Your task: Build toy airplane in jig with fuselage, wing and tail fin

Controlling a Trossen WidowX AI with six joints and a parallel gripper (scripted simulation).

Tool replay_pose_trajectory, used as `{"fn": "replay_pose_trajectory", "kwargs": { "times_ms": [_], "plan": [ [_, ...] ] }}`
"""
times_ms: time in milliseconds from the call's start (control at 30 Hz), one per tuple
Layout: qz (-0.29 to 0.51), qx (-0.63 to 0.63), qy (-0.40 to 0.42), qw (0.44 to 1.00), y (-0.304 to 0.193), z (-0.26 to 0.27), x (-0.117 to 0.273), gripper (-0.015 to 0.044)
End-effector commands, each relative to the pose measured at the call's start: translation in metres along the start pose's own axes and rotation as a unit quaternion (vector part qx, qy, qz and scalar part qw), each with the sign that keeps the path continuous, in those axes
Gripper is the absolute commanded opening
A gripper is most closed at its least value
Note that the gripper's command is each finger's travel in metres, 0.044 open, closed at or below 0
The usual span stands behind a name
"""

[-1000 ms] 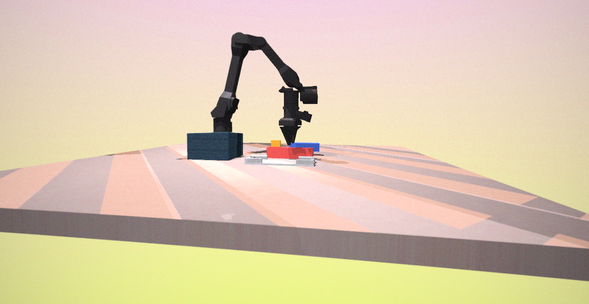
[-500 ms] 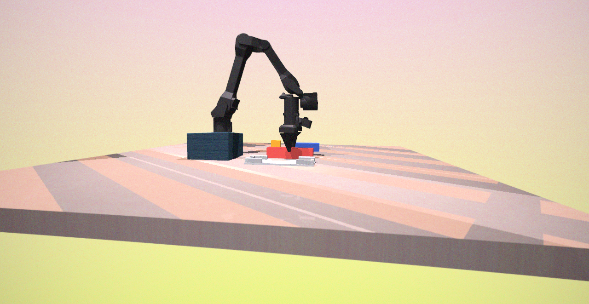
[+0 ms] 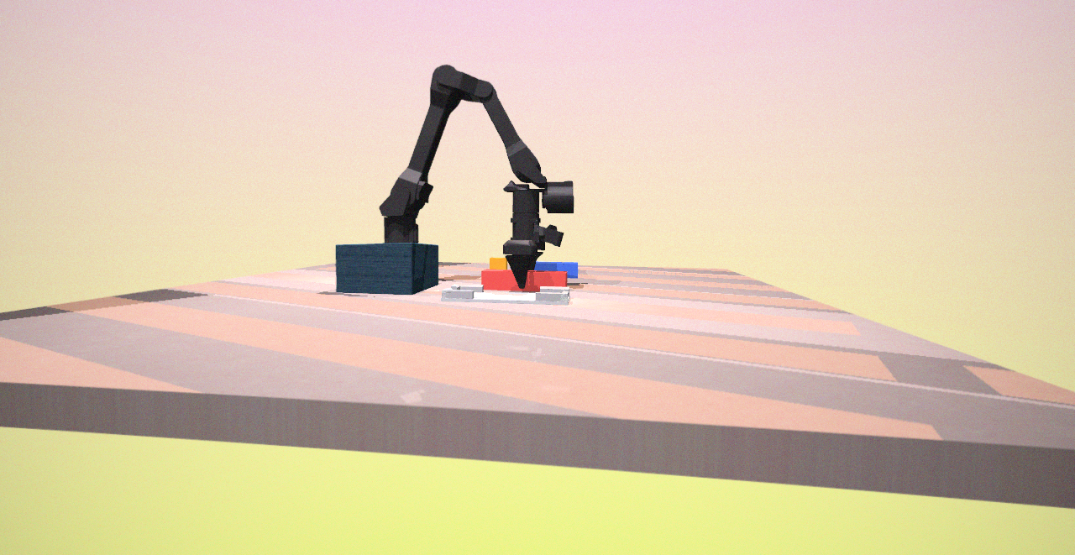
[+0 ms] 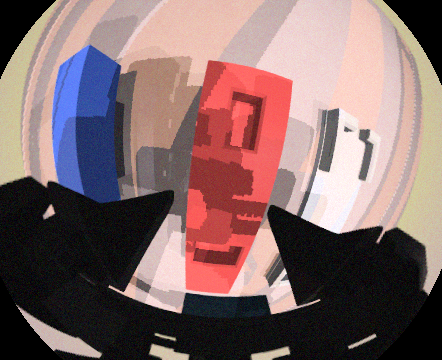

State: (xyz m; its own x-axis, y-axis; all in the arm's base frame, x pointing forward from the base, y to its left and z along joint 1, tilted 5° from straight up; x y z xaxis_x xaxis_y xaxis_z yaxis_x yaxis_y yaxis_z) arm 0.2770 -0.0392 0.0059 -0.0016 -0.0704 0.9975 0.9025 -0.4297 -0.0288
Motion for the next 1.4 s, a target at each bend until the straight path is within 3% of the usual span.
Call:
{"fn": "replay_pose_trajectory", "kwargs": {
  "times_ms": [0, 200, 433, 633, 1367],
  "plan": [
    [0.003, -0.002, 0.001, 1.000, -0.002, 0.000, -0.003, 0.0361],
    [0.003, -0.002, 0.001, 1.000, -0.002, 0.000, -0.003, 0.0204],
    [0.003, -0.002, 0.001, 1.000, -0.002, 0.000, -0.003, 0.0157],
    [0.004, -0.002, -0.002, 1.000, -0.001, 0.000, 0.002, 0.0000],
    [0.004, -0.002, -0.002, 1.000, 0.007, 0.002, 0.066, 0.0000]
  ]
}}
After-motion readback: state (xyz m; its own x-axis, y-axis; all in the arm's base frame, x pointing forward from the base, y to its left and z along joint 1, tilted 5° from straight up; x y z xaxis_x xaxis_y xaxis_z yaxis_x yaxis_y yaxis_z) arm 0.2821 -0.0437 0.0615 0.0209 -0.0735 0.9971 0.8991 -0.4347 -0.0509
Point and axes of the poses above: the point midway between the two fingers, 35 mm back from their tips, its own x axis back along the fingers, its own z axis across the jaws, y = z × x, the point moved 6 cm from there along x, back along the fingers, and after that the axes turned 14 degrees about -x, right-handed, at the moved point
